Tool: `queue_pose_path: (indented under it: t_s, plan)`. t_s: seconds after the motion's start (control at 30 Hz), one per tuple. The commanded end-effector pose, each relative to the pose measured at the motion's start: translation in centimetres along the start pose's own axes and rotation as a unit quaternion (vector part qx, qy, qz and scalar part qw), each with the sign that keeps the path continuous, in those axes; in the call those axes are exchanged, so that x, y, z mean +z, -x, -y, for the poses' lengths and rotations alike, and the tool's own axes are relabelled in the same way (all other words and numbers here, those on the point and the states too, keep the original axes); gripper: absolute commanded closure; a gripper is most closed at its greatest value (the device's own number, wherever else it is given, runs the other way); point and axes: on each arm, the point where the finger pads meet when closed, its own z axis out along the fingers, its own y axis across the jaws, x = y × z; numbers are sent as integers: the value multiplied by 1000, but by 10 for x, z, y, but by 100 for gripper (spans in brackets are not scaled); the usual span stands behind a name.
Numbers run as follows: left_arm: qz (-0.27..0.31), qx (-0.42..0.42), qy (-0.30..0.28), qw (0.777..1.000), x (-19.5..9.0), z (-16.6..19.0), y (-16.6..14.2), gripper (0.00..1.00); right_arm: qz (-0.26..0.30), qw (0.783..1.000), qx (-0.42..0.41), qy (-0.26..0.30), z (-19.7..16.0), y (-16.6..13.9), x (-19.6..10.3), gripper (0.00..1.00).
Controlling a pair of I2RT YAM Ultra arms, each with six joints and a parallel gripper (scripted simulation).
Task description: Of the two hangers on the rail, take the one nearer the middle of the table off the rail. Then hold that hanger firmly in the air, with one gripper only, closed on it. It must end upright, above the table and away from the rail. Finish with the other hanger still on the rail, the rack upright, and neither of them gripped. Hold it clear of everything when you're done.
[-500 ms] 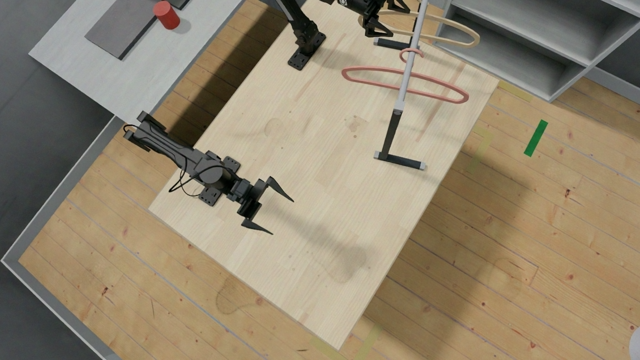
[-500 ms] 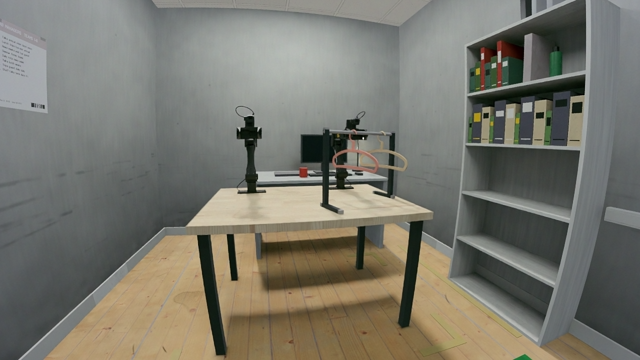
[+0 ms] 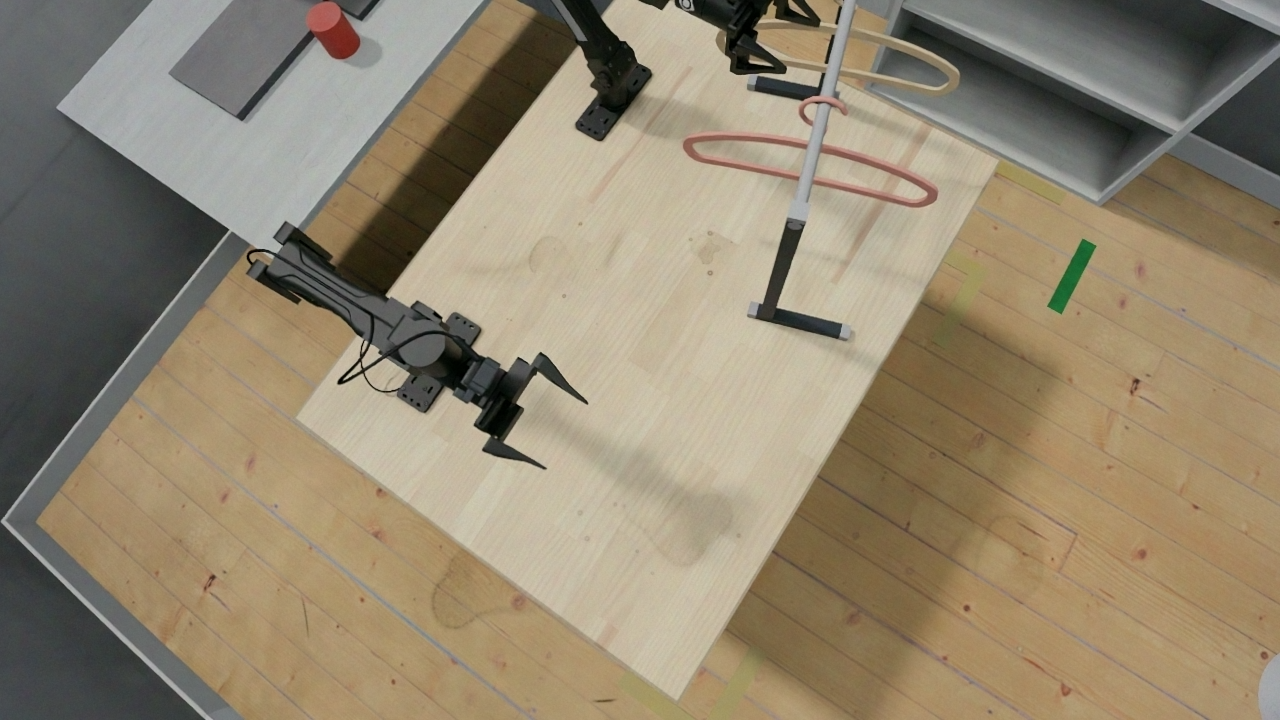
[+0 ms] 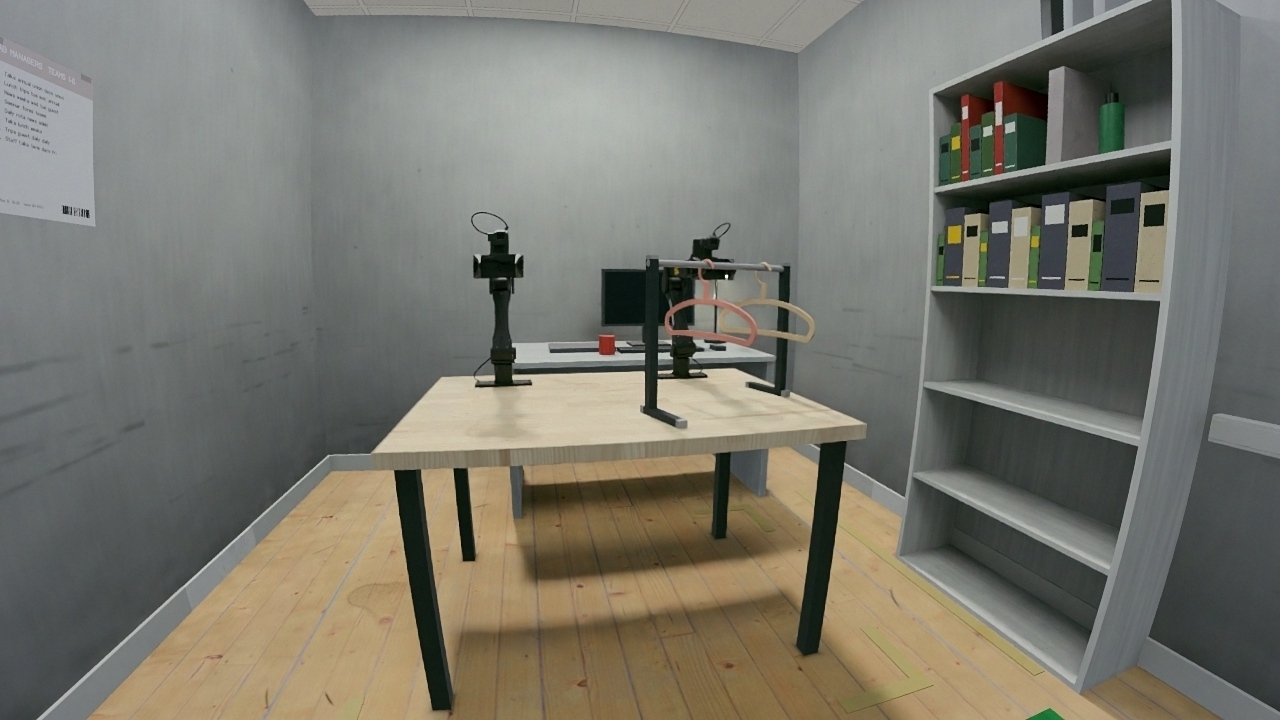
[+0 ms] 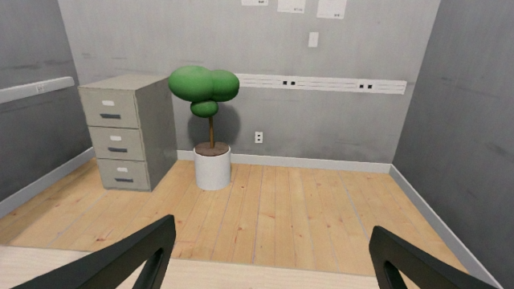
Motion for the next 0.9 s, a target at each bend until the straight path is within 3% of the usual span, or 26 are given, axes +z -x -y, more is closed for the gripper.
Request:
queue_pose_path:
  t_s: [0.0,0.07,0.27,0.5,0.63,0.87]
  plan:
    - [11,0,0,1000,-2,0,8,0,8,1000,0,0,0,6,-2,0]
    - [11,0,0,1000,-2,0,8,0,8,1000,0,0,0,6,-2,0]
    - [-33,-29,53,998,3,-11,-6,68,23,997,16,67,-35,9,-16,0]
    - [-84,-64,130,986,12,1,-2,69,68,970,37,232,-135,19,-70,0]
    - [-93,-68,141,983,13,6,0,69,72,961,42,264,-157,18,-78,0]
    - [-121,-68,184,973,14,31,2,69,85,915,55,391,-235,15,-117,0]
